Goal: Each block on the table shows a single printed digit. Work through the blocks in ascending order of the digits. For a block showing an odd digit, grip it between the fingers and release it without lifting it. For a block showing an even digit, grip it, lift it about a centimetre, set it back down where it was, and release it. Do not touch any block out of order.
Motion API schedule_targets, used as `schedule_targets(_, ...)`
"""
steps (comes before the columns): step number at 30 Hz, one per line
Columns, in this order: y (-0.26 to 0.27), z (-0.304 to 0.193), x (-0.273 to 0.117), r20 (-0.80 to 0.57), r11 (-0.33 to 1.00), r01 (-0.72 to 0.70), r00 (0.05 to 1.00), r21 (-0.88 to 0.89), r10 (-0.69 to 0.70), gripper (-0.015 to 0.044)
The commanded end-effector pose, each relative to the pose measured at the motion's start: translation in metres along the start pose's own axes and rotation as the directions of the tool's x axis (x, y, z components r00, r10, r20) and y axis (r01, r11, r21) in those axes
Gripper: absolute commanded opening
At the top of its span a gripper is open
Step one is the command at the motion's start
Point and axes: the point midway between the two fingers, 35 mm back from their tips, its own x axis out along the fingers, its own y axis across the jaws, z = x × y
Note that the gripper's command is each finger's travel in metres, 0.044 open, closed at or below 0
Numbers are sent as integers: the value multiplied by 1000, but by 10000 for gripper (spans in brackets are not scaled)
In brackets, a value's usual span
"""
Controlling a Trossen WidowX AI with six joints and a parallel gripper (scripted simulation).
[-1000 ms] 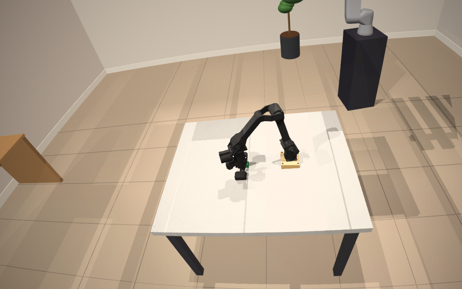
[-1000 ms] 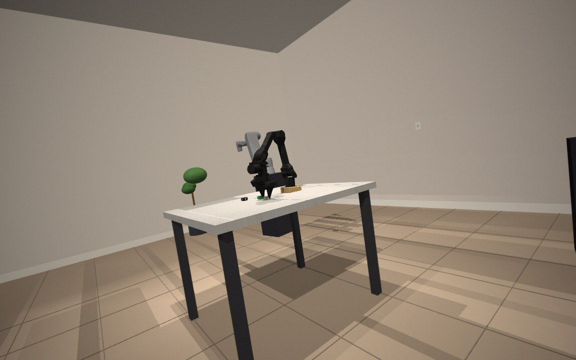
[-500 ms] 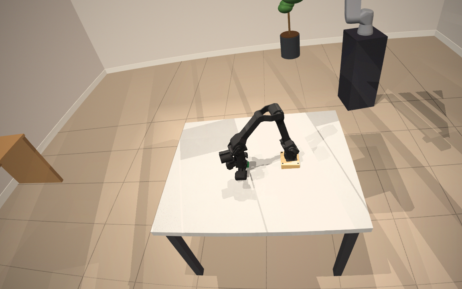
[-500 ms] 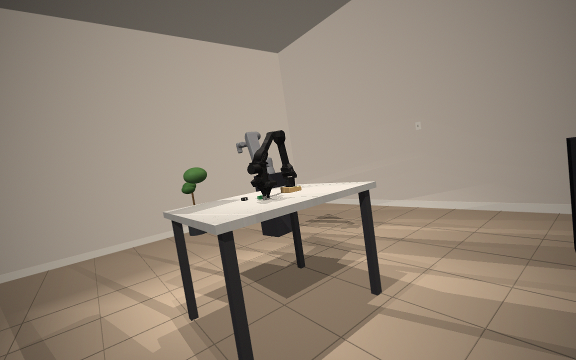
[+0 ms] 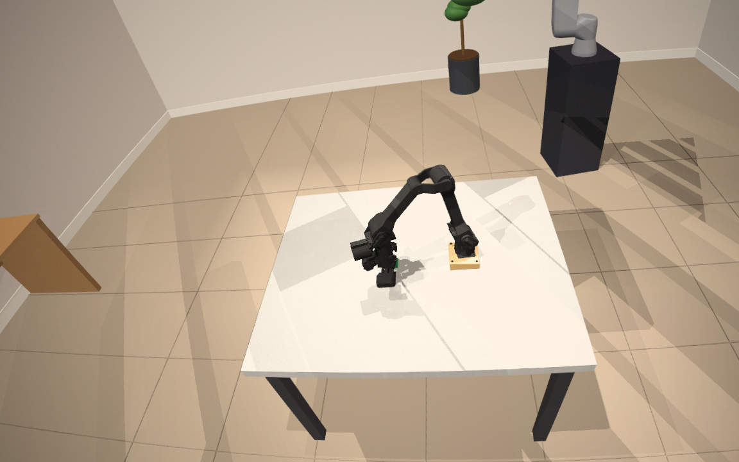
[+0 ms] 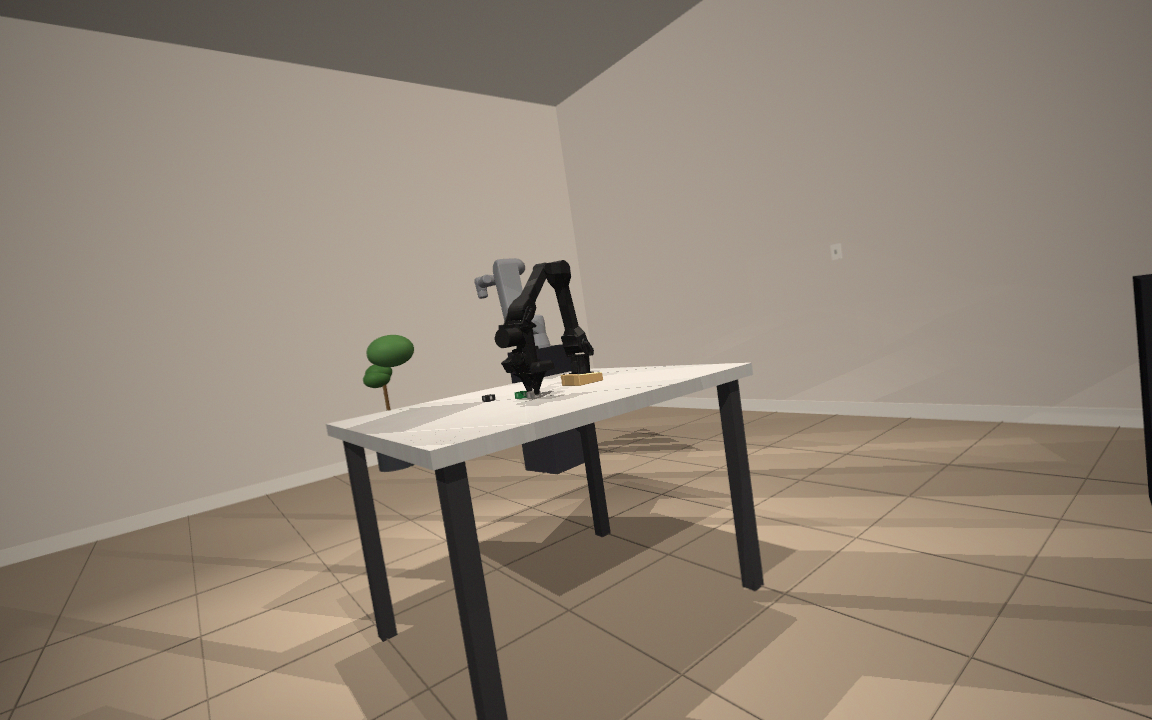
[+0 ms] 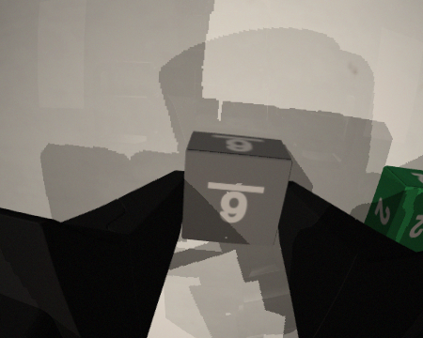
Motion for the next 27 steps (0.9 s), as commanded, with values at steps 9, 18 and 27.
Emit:
schedule_targets(9, 1, 2, -11, 8, 1000, -7, 1000, 4, 7, 120)
schedule_targets(18, 1, 2, -8, 8, 1000, -7, 1000, 4, 7, 120)
schedule_targets(27, 1, 2, 4, 8, 1000, -7, 1000, 4, 7, 120)
